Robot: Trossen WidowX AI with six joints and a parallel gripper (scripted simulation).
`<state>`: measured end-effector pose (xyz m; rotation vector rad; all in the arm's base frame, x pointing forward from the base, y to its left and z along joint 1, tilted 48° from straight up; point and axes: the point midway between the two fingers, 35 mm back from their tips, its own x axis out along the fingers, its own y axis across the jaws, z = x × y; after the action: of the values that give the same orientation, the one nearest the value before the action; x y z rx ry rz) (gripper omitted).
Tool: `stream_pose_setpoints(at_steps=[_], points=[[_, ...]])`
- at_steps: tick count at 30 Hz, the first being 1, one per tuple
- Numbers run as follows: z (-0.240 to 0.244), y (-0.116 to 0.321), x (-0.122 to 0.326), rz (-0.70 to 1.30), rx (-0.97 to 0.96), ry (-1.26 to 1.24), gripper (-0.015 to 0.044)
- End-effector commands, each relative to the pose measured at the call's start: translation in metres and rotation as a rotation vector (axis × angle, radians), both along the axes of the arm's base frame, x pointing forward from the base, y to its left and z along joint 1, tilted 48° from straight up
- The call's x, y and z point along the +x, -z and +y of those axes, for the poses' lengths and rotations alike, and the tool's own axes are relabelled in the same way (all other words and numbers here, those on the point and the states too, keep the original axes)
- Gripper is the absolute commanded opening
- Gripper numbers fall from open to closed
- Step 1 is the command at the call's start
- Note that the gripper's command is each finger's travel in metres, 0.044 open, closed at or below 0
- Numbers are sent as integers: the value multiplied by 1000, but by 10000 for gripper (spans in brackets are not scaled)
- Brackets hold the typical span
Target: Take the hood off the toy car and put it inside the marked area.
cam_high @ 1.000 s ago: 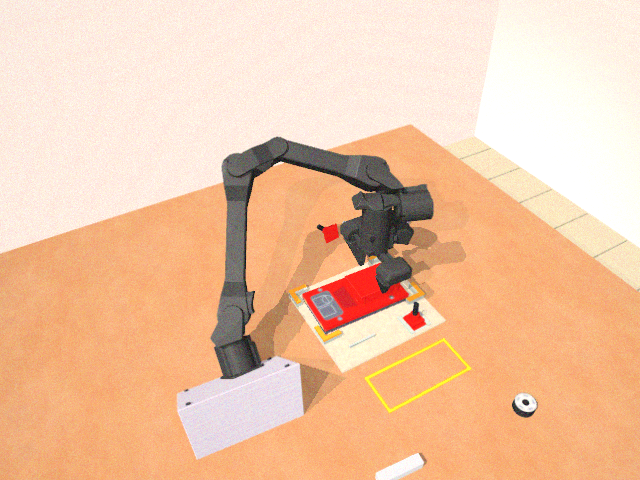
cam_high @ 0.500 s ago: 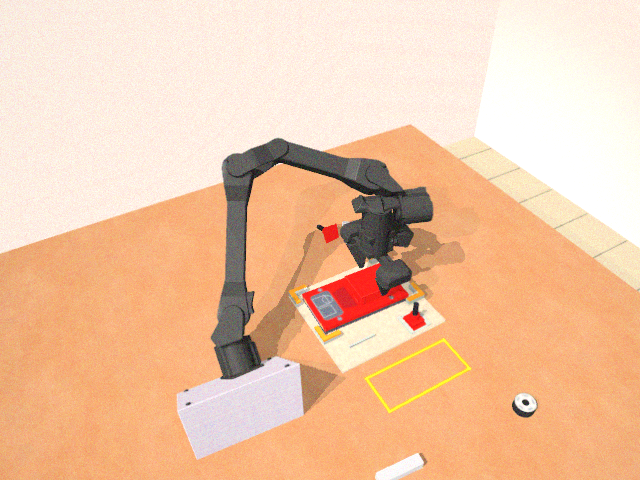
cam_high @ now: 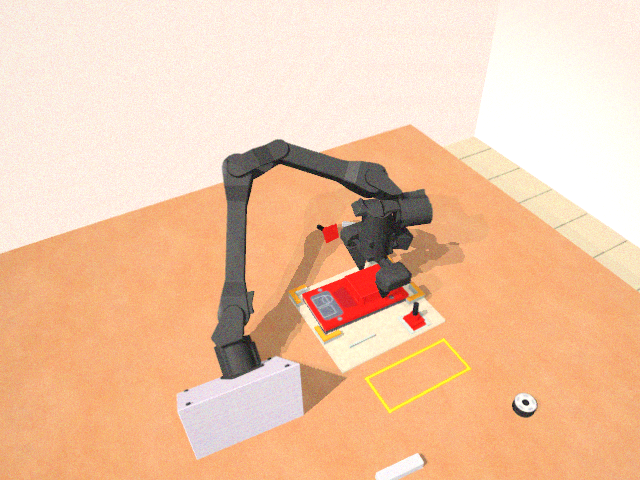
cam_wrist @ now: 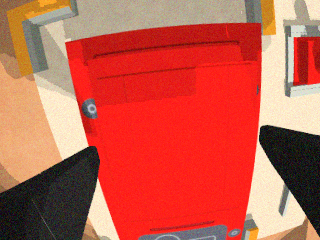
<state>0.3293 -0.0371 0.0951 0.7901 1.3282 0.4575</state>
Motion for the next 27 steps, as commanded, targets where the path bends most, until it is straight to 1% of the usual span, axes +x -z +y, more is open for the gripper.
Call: stream_pose_setpoints(at_steps=[1,5,8,18,27], points=[[3,2,0,2,6,4,440],[4,3,1,2,6,4,440],[2,2,0,0,0,0,361],[2,2,0,0,0,0,295],[-1,-1,0,0,0,0,58]])
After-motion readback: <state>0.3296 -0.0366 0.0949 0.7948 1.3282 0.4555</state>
